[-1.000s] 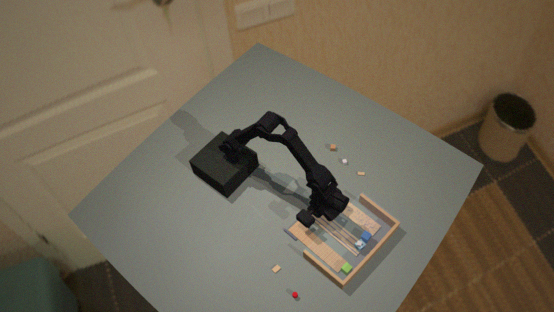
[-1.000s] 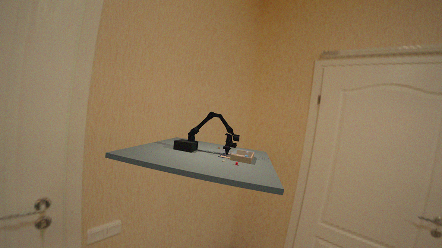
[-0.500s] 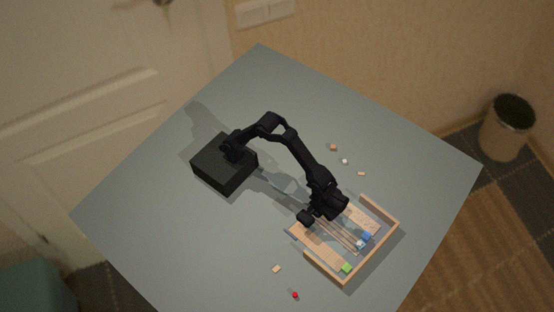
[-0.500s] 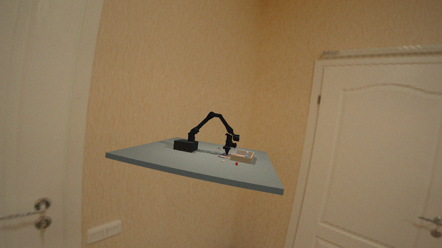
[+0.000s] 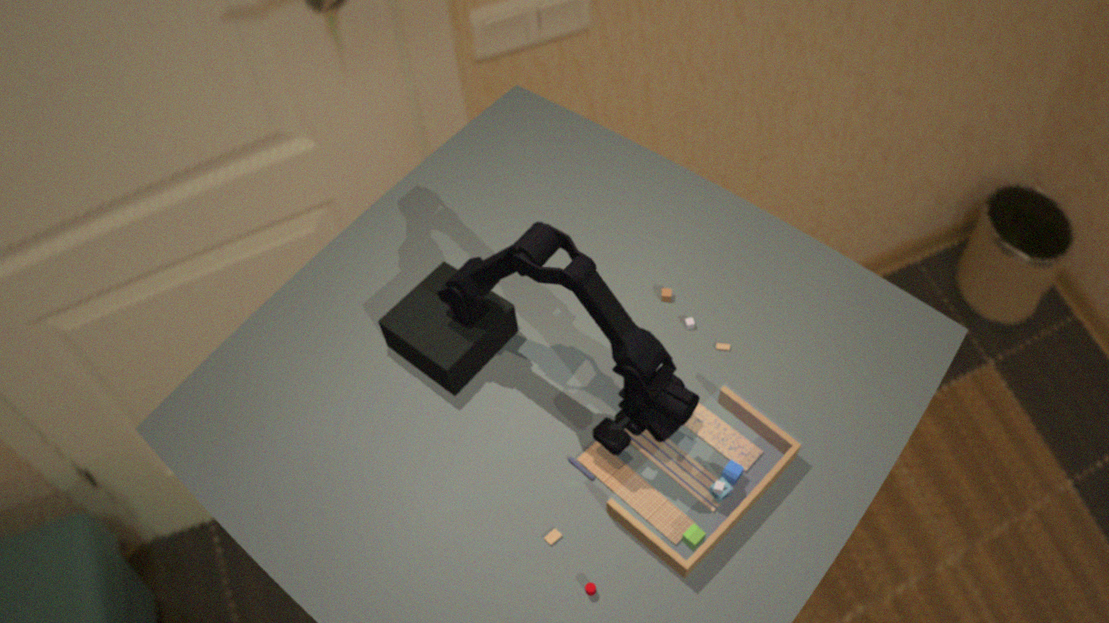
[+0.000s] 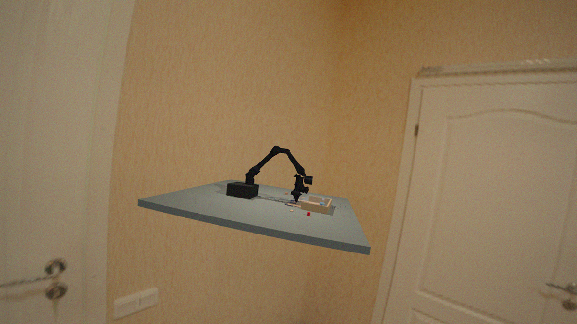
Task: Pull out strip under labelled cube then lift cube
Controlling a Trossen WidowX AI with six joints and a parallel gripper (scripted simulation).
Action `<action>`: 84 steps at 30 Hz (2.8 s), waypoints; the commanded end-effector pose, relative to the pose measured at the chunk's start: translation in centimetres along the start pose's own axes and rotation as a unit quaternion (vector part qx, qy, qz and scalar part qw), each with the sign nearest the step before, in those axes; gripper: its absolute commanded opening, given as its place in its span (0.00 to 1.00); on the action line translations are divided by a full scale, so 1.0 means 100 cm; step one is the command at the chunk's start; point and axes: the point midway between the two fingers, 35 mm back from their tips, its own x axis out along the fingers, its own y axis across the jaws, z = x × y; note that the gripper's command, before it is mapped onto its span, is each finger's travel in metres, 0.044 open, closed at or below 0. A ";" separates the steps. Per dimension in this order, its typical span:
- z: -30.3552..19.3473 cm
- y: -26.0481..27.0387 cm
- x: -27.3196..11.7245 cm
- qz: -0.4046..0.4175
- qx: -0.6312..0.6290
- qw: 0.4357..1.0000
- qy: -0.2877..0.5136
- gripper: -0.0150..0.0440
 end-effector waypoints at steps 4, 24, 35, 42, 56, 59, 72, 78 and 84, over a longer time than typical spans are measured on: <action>-0.004 0.000 0.002 -0.001 0.001 1.000 -0.002 0.25; -0.035 0.000 0.004 -0.001 0.001 1.000 0.000 0.25; -0.052 0.000 0.005 -0.001 0.001 1.000 0.000 0.25; -0.063 0.000 0.005 -0.001 0.001 1.000 0.001 0.25; -0.084 -0.001 0.006 -0.001 0.001 1.000 0.002 0.25; -0.089 -0.001 0.006 -0.001 0.001 1.000 0.002 0.25; -0.109 -0.001 0.006 -0.001 0.001 1.000 0.002 0.25; -0.117 -0.001 0.006 -0.001 0.001 1.000 0.003 0.25; -0.126 -0.001 0.006 -0.001 0.001 1.000 0.003 0.25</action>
